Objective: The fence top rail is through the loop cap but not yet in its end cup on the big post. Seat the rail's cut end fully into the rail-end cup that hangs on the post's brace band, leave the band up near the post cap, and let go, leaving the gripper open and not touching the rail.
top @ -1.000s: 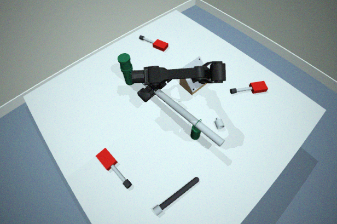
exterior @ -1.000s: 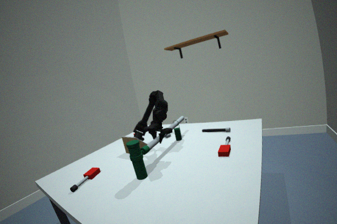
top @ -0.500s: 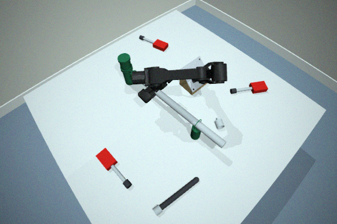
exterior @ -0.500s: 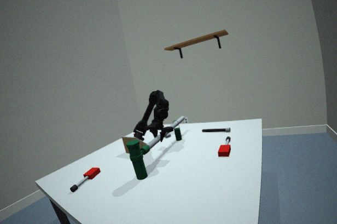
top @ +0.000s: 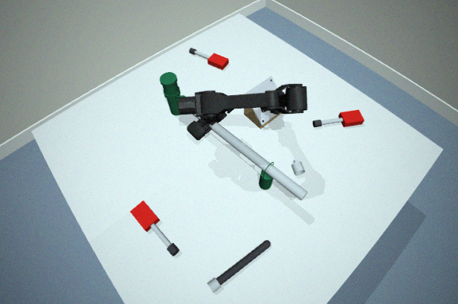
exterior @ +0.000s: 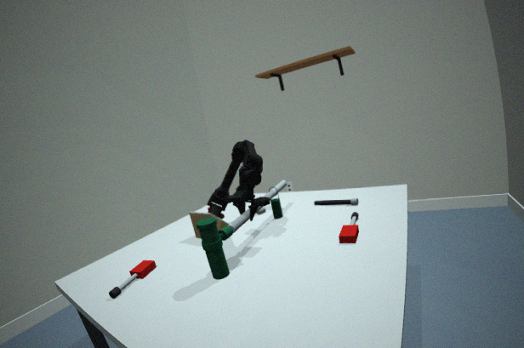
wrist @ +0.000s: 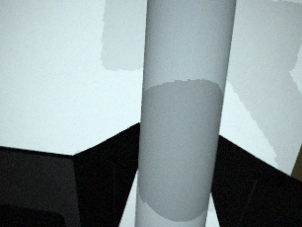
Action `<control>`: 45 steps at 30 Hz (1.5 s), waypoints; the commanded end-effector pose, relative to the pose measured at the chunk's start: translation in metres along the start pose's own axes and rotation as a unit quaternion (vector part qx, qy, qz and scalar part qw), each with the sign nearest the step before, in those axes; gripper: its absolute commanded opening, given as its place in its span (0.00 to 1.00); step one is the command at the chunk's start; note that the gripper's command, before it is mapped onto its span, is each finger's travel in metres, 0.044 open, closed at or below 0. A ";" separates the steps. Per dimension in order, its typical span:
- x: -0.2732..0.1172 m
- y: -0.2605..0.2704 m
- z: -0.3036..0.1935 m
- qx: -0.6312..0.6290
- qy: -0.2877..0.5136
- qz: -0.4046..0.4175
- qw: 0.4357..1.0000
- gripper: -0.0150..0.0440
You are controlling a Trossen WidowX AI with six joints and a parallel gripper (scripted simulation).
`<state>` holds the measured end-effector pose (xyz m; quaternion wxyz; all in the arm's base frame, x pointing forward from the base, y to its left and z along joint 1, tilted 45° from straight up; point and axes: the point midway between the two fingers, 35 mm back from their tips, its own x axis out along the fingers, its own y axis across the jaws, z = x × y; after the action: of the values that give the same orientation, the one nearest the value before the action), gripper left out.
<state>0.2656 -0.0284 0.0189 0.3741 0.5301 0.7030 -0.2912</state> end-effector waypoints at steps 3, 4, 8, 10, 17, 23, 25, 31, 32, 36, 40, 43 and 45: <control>0.000 0.000 0.015 0.002 -0.007 0.001 1.000 0.25; 0.001 -0.001 0.016 0.002 -0.007 0.001 1.000 0.25; 0.001 -0.001 0.017 0.002 -0.007 0.000 1.000 0.25; 0.001 -0.001 0.017 0.002 -0.007 0.000 1.000 0.25; 0.001 -0.001 0.017 0.002 -0.007 0.000 1.000 0.25; 0.001 -0.001 0.017 0.002 -0.007 0.000 1.000 0.25; 0.001 -0.001 0.017 0.002 -0.007 0.000 1.000 0.25; 0.001 -0.001 0.017 0.002 -0.007 0.000 1.000 0.25; 0.001 -0.001 0.017 0.002 -0.007 0.000 1.000 0.25; 0.001 -0.001 0.017 0.002 -0.007 0.000 1.000 0.25; 0.001 -0.001 0.017 0.002 -0.007 0.000 1.000 0.25; 0.004 -0.002 0.013 0.002 -0.001 -0.003 1.000 0.25; 0.005 -0.002 0.011 0.002 0.001 -0.005 1.000 0.25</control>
<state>0.2651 -0.0352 0.0084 0.3710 0.5278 0.7055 -0.2933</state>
